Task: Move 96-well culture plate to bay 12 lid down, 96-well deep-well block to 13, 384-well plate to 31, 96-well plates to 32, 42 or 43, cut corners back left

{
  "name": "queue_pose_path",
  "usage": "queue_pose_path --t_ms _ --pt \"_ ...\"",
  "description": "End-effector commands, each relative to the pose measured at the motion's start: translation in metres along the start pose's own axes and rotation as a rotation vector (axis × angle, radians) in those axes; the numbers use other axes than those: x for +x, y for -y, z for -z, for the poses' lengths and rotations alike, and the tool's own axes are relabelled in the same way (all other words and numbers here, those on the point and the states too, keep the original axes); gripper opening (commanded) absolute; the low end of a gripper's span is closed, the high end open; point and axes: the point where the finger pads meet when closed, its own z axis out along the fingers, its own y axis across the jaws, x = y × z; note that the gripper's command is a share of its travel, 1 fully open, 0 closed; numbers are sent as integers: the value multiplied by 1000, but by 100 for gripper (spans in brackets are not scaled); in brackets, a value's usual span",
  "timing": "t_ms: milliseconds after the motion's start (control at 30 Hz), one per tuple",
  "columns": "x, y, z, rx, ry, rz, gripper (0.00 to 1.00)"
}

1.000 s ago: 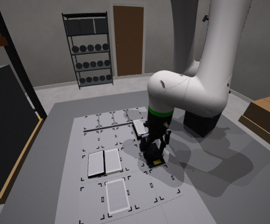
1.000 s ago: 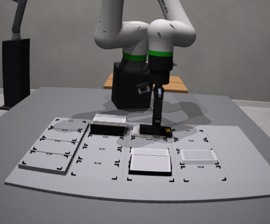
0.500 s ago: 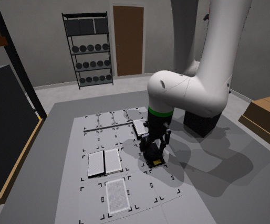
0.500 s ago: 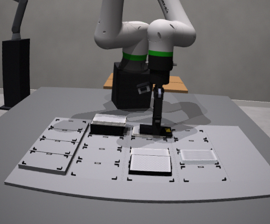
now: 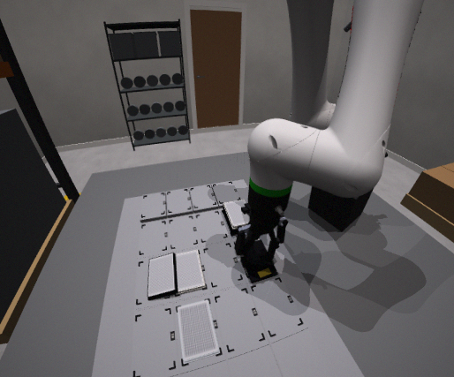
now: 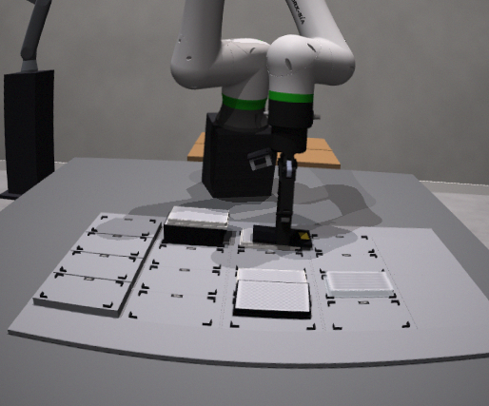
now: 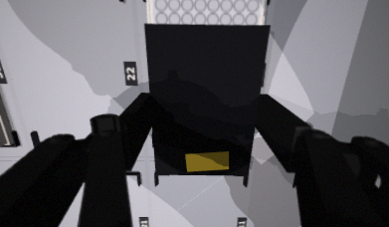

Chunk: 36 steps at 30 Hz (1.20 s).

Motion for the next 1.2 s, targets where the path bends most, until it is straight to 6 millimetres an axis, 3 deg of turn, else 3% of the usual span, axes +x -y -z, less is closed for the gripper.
queue_pose_path --t_ms 0,1167 --pt "0 1 0 1 0 0 10" --pt "0 1 8 1 0 0 10"
